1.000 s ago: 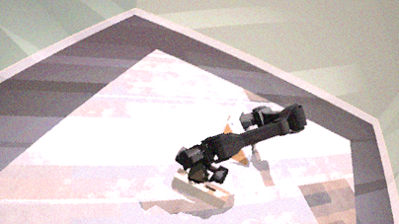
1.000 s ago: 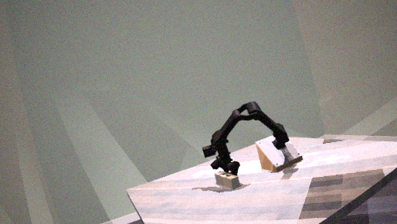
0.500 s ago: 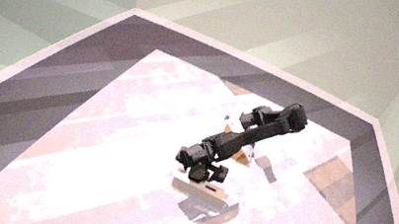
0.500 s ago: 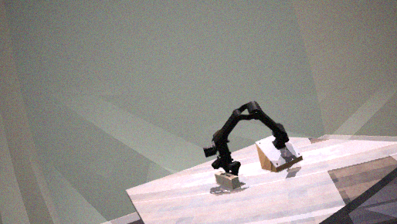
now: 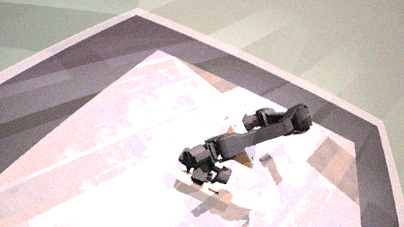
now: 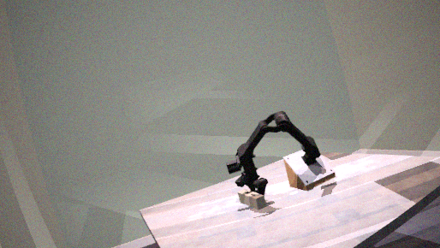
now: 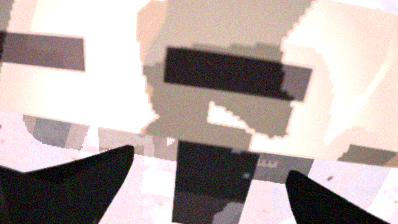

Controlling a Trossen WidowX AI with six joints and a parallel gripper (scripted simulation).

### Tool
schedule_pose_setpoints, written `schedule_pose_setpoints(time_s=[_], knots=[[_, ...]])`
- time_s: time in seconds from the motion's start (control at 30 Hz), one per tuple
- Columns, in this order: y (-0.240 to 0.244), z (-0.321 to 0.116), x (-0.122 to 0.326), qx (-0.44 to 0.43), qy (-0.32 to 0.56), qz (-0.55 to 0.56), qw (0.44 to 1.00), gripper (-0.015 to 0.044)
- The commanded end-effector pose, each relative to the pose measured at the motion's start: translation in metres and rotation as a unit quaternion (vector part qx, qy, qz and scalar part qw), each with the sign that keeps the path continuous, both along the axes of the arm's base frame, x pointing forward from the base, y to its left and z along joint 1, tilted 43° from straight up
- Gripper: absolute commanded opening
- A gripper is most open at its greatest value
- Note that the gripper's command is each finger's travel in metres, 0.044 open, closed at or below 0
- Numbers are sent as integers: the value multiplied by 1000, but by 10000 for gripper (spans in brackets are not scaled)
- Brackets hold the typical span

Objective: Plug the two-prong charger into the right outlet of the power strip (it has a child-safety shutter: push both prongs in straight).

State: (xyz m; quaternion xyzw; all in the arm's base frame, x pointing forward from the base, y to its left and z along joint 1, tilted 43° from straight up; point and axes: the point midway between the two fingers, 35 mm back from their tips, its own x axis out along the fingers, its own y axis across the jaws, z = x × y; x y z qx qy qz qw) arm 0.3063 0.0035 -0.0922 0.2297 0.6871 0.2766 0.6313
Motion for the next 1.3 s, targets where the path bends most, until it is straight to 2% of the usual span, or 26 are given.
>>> schedule_pose_setpoints(time_s=[0.0, 1.27], knots=[[-1, 2, -1, 0, -5, 0, 1000, 440], [-3, -1, -45, 0, -6, 0, 1000, 440]])
